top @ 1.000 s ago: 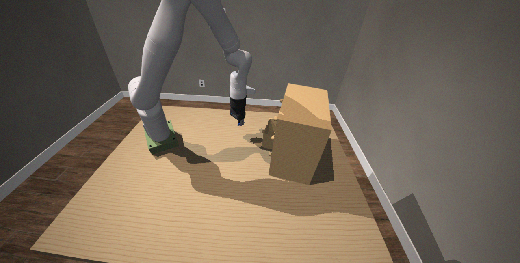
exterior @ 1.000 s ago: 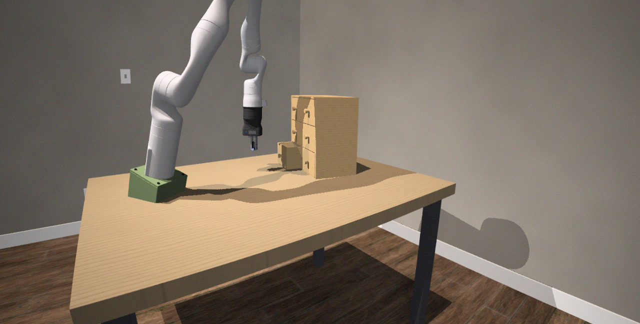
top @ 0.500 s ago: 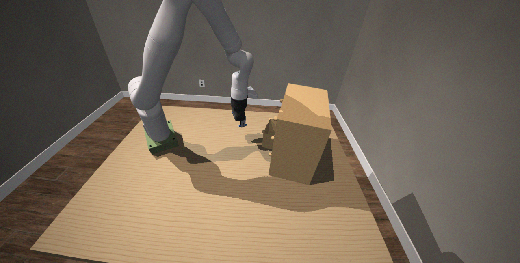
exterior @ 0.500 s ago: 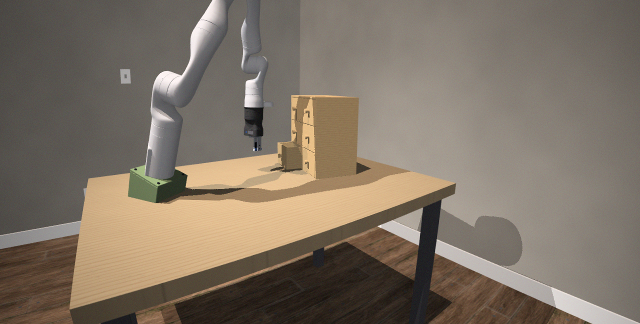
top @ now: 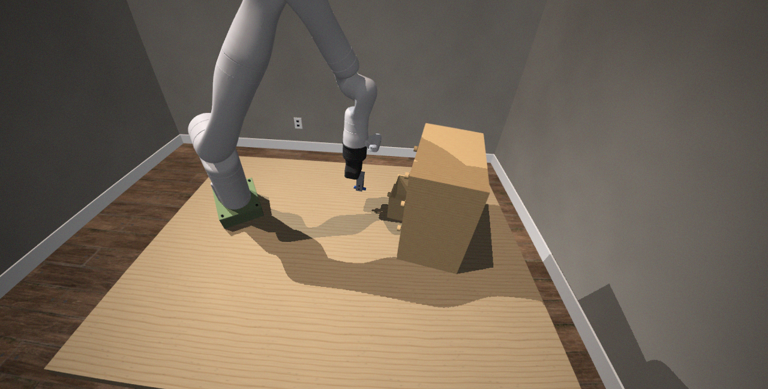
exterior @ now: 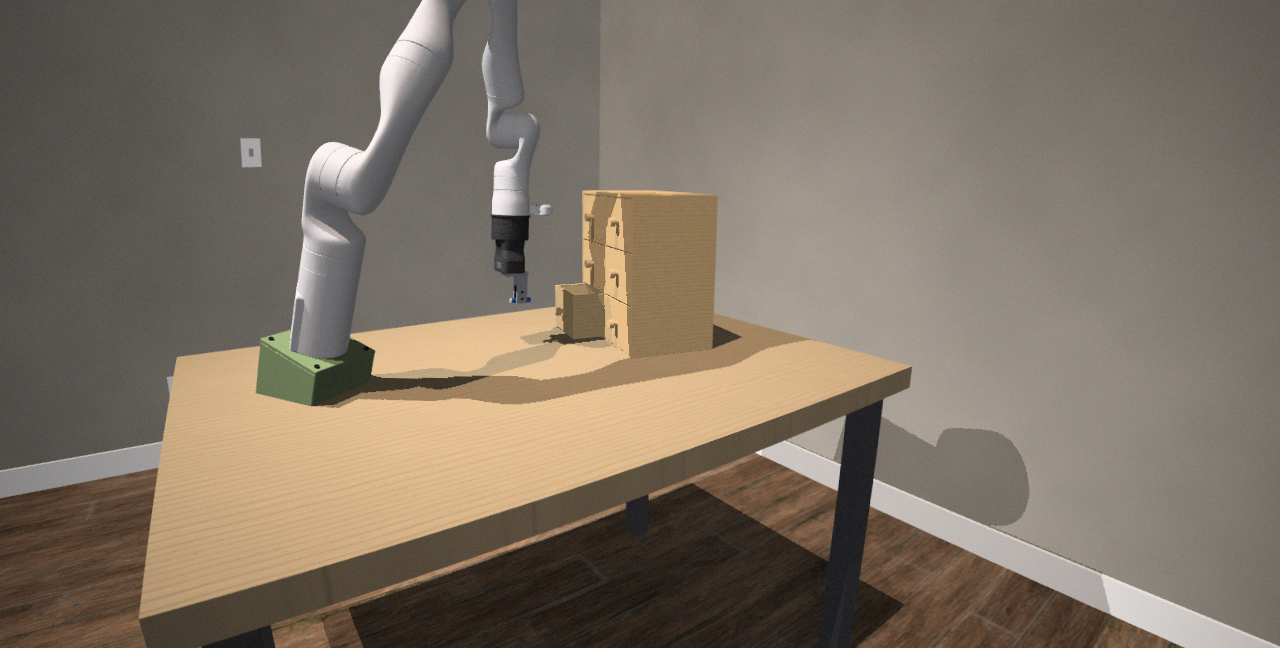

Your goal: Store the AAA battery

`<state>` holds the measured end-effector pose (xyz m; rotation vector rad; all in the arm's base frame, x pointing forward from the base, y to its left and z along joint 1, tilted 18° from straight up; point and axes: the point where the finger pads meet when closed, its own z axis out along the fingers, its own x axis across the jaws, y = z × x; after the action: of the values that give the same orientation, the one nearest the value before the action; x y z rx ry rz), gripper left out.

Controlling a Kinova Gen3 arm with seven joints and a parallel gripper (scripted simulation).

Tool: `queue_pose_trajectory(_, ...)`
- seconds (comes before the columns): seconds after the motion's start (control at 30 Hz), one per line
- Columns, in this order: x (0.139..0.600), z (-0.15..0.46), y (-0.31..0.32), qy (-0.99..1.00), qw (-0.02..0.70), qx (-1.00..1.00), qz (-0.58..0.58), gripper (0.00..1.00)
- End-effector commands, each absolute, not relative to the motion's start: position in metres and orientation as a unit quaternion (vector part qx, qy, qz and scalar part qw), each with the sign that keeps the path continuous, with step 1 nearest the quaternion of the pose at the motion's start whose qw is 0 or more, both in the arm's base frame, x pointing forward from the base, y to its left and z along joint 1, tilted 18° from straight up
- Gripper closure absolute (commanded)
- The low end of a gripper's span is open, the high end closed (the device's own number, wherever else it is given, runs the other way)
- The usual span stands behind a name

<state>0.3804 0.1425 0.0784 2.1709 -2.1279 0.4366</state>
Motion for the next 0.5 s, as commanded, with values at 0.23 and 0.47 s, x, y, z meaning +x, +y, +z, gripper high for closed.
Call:
queue_pose_trajectory(0.23,0.3820,0.0797,0.1405,-0.782,0.015,0.605,0.148,0.76)
queue_pose_trajectory(0.47,0.3825,0.0810,0.1352,-0.861,-0.006,0.487,0.148,0.76)
